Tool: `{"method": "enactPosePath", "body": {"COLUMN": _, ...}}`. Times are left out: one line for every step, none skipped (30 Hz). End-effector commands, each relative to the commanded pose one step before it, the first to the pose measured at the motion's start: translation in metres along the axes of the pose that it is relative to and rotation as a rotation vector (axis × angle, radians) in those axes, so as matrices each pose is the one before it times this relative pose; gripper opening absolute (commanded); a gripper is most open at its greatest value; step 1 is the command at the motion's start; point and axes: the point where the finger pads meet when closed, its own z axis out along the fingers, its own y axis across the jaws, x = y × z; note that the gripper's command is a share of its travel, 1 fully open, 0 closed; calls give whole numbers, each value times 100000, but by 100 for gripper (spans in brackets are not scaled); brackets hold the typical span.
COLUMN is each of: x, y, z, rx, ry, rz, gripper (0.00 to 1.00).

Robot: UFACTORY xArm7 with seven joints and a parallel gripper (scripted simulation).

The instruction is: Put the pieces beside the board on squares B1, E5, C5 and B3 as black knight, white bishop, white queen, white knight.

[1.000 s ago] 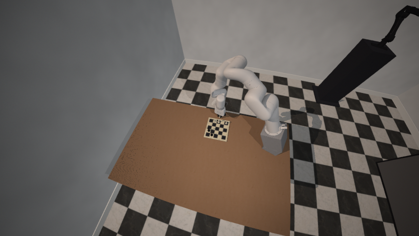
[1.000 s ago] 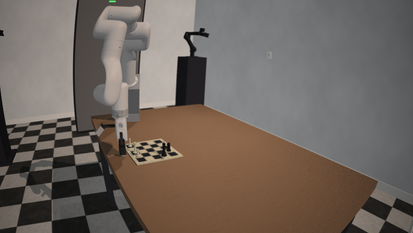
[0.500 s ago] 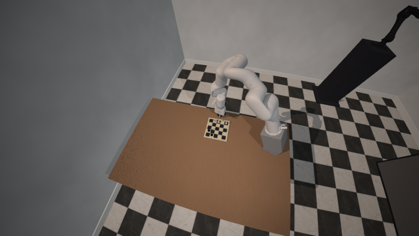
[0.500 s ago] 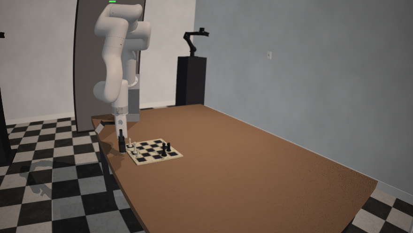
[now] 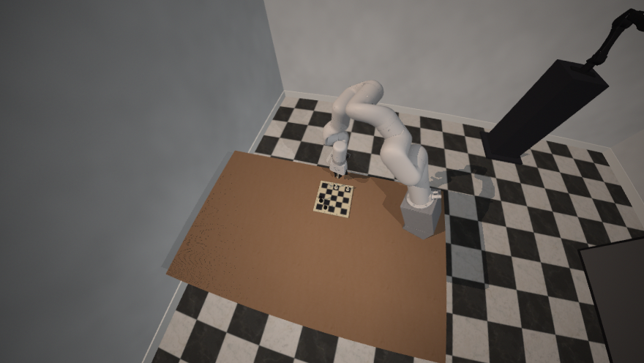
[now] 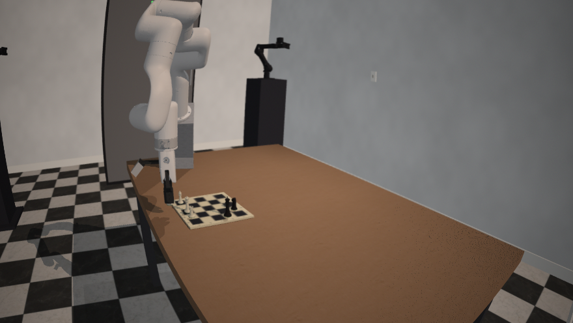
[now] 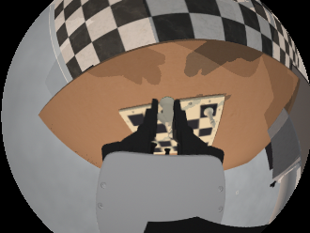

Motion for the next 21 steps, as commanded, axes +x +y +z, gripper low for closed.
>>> {"method": "enactPosePath", "body": {"x": 20, "y": -81, "z": -1056, "rx": -240, "ry": 318, "rz": -54, "gripper": 0}}
{"method": "enactPosePath", "body": {"x": -3, "y": -5, "z": -307, "rx": 10, "ry": -11, "rz": 13, "gripper": 0}}
{"method": "enactPosePath", "body": {"x": 2, "y": 3, "z": -307, "rx": -6, "ry": 7, "rz": -9, "gripper": 0}}
{"method": "enactPosePath", "body": {"x": -1, "y": -2, "z": -303, "rx": 4, "ry": -4, "rz": 5, "gripper": 0}}
{"method": "enactPosePath", "body": {"x": -1, "y": -2, "z": -297, "rx": 4, "ry": -4, "rz": 3, "gripper": 0}}
{"method": "enactPosePath", "body": {"x": 3, "y": 6, "z": -290, "rx": -11, "ry": 11, "rz": -12, "gripper": 0}}
{"method": "enactPosePath", "body": {"x": -4, "y": -8, "z": -277, "rx": 16, "ry": -15, "rz": 15, "gripper": 0}}
{"method": "enactPosePath", "body": {"x": 4, "y": 10, "z": -269, "rx": -19, "ry": 18, "rz": -19, "gripper": 0}}
{"method": "enactPosePath", "body": {"x": -5, "y": -13, "z": -251, "rx": 24, "ry": -21, "rz": 20, "gripper": 0}}
{"method": "enactPosePath", "body": {"x": 6, "y": 13, "z": -241, "rx": -25, "ry": 23, "rz": -22, "gripper": 0}}
{"method": "enactPosePath", "body": {"x": -7, "y": -17, "z": -222, "rx": 31, "ry": -26, "rz": 24, "gripper": 0}}
{"method": "enactPosePath", "body": {"x": 3, "y": 9, "z": -210, "rx": -16, "ry": 14, "rz": -13, "gripper": 0}}
{"method": "enactPosePath", "body": {"x": -3, "y": -10, "z": -193, "rx": 17, "ry": -12, "rz": 10, "gripper": 0}}
{"method": "enactPosePath", "body": {"x": 0, "y": 0, "z": 0, "rx": 0, "ry": 0, "rz": 0, "gripper": 0}}
{"method": "enactPosePath", "body": {"x": 0, "y": 0, "z": 0, "rx": 0, "ry": 0, "rz": 0, "gripper": 0}}
{"method": "enactPosePath", "body": {"x": -2, "y": -6, "z": -179, "rx": 11, "ry": -8, "rz": 7, "gripper": 0}}
{"method": "enactPosePath", "body": {"x": 7, "y": 18, "z": -166, "rx": -33, "ry": 25, "rz": -22, "gripper": 0}}
{"method": "enactPosePath", "body": {"x": -6, "y": -21, "z": -151, "rx": 37, "ry": -24, "rz": 19, "gripper": 0}}
{"method": "enactPosePath", "body": {"x": -3, "y": -12, "z": -139, "rx": 22, "ry": -13, "rz": 11, "gripper": 0}}
{"method": "enactPosePath", "body": {"x": 3, "y": 9, "z": -126, "rx": -17, "ry": 12, "rz": -10, "gripper": 0}}
{"method": "enactPosePath", "body": {"x": 8, "y": 28, "z": -114, "rx": -50, "ry": 31, "rz": -26, "gripper": 0}}
